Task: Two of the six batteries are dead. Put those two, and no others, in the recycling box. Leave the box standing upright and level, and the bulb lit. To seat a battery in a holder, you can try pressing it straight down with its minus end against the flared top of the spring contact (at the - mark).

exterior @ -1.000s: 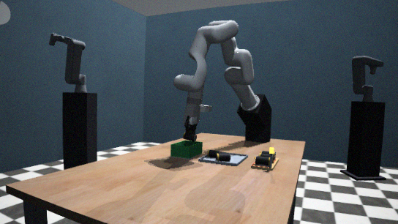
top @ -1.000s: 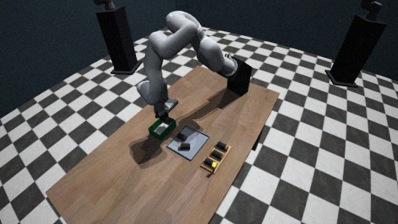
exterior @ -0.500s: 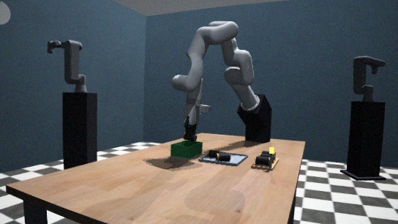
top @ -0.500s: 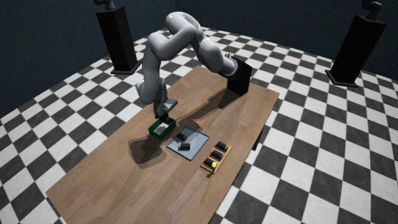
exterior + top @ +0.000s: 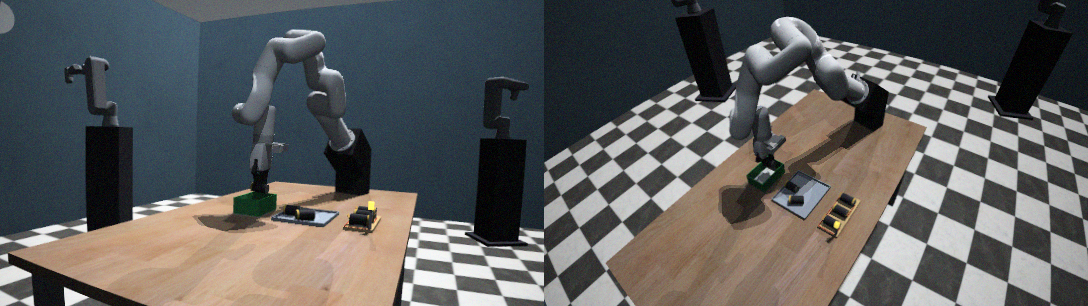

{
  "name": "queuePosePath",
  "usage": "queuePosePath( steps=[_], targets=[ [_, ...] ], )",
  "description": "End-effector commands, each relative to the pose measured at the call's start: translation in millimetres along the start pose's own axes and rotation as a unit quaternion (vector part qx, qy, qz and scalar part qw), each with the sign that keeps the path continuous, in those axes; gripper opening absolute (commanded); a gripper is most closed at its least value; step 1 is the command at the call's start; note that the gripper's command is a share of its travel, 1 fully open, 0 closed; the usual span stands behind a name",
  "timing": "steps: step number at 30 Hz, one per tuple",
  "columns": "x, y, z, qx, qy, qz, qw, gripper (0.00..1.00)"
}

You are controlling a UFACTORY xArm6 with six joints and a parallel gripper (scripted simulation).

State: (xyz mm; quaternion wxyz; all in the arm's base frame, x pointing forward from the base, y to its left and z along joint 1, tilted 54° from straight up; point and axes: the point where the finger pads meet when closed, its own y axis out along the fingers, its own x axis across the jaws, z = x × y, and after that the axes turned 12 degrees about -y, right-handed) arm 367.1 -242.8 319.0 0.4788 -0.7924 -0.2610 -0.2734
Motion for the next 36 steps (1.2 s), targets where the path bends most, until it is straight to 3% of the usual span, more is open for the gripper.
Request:
queuePosePath(
  steps=[1, 13, 36],
  targets=[
    [0.6, 6.7, 0.0, 0.031, -0.002, -0.033, 0.999, 0.28],
    [3.6, 52.3, 2.8, 0.031, -0.002, -0.033, 0.999, 0.28],
    [4.2, 63.1, 3.5, 0.031, -0.002, -0.033, 0.999, 0.28]
  ],
)
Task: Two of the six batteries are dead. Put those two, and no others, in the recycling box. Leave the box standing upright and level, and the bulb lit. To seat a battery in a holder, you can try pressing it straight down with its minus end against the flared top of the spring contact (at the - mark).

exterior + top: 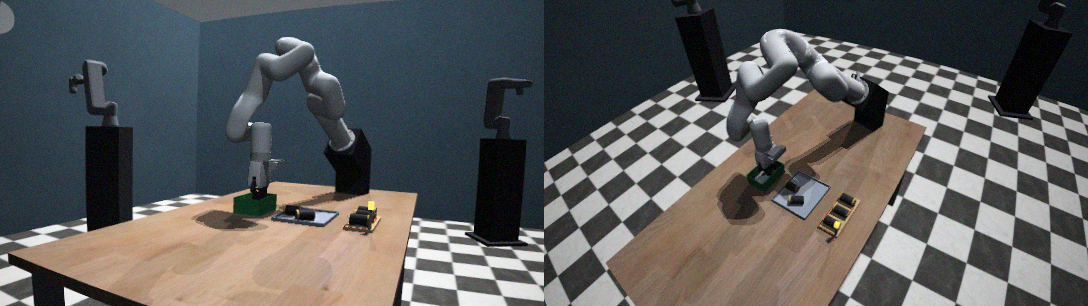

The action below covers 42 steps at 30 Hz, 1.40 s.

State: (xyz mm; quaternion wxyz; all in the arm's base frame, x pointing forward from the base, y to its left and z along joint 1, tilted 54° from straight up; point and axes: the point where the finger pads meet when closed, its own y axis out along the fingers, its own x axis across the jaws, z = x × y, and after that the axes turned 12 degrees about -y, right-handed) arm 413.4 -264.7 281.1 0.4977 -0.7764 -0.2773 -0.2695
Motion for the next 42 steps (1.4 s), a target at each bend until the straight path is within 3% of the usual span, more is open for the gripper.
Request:
queuePosePath(
  steps=[1, 30, 42],
  targets=[
    [0.3, -0.4, -0.1, 0.003, -0.001, -0.022, 1.0, 0.51],
    [0.1, -5.5, -0.1, 0.003, -0.001, -0.022, 1.0, 0.51],
    [-1.7, -47.5, -0.4, 0.003, -0.001, -0.022, 1.0, 0.51]
  ],
)
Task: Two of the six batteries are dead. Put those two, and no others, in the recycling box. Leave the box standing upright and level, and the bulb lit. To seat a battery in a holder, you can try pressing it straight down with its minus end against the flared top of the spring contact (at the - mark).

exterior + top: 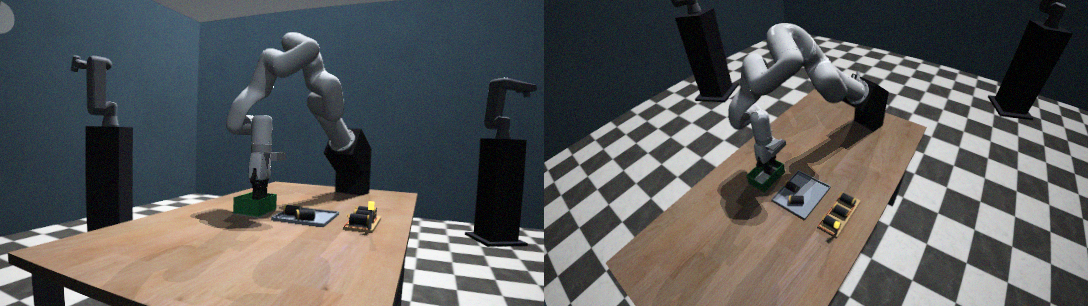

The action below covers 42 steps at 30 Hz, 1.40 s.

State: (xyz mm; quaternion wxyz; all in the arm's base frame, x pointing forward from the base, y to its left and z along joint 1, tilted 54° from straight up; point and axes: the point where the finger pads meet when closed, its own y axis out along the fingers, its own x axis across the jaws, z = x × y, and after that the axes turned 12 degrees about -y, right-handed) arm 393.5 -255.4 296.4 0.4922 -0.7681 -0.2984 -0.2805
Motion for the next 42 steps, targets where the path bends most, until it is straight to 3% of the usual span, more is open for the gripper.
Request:
queuePosePath(
  steps=[1, 10, 22, 27, 42],
  targets=[
    [1.2, -26.2, -0.5, 0.001, 0.0, 0.003, 1.0, 0.51],
    [1.4, -56.1, -0.5, 0.001, 0.0, 0.003, 1.0, 0.51],
    [1.5, -66.2, -0.5, 0.001, 0.0, 0.003, 1.0, 0.51],
    [1.6, -95.5, -0.5, 0.001, 0.0, 0.003, 1.0, 0.51],
    [4.2, -95.9, 4.0, 0.001, 0.0, 0.003, 1.0, 0.51]
  ],
)
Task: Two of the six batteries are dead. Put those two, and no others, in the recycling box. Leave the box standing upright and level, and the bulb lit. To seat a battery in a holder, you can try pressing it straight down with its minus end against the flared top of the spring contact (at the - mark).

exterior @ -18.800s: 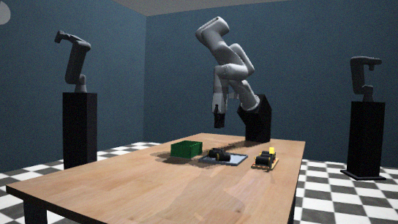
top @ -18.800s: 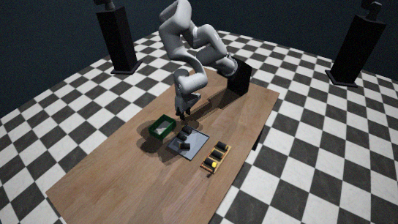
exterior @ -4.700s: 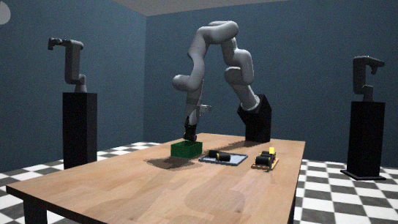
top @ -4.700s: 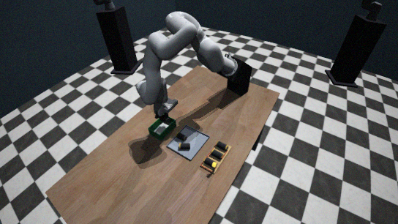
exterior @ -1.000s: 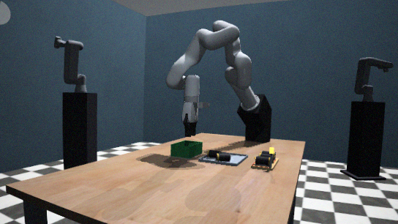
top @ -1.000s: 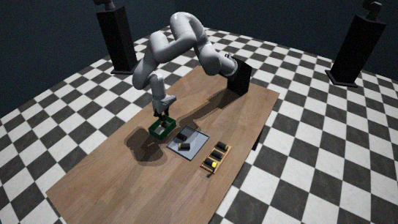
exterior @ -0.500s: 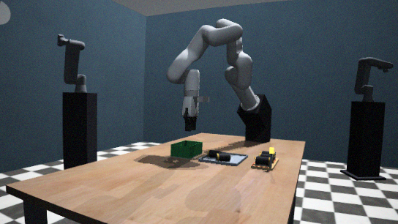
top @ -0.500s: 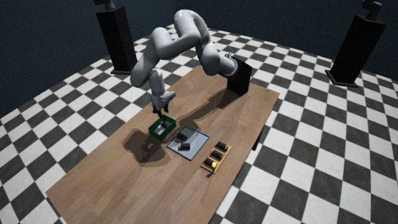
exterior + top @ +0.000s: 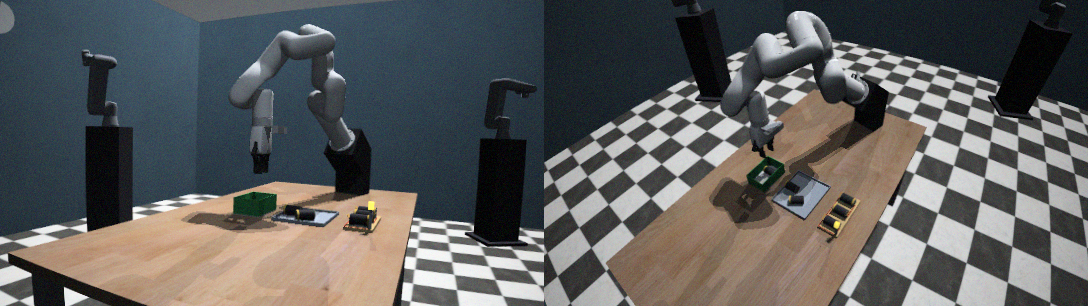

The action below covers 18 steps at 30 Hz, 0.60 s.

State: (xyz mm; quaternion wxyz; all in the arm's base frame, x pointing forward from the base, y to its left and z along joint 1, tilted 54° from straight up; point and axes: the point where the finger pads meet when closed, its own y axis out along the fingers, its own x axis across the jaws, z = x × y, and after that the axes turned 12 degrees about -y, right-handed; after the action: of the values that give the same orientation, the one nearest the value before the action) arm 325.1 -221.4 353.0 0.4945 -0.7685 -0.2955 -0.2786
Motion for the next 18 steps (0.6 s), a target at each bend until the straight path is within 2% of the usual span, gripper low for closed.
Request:
queuePosePath(
  steps=[1, 18],
  targets=[
    [3.3, -0.9, 3.6, -0.001, -0.001, -0.001, 1.0, 0.51],
    [28.5, -0.9, 47.3, -0.001, -0.001, -0.001, 1.0, 0.51]
  ],
)
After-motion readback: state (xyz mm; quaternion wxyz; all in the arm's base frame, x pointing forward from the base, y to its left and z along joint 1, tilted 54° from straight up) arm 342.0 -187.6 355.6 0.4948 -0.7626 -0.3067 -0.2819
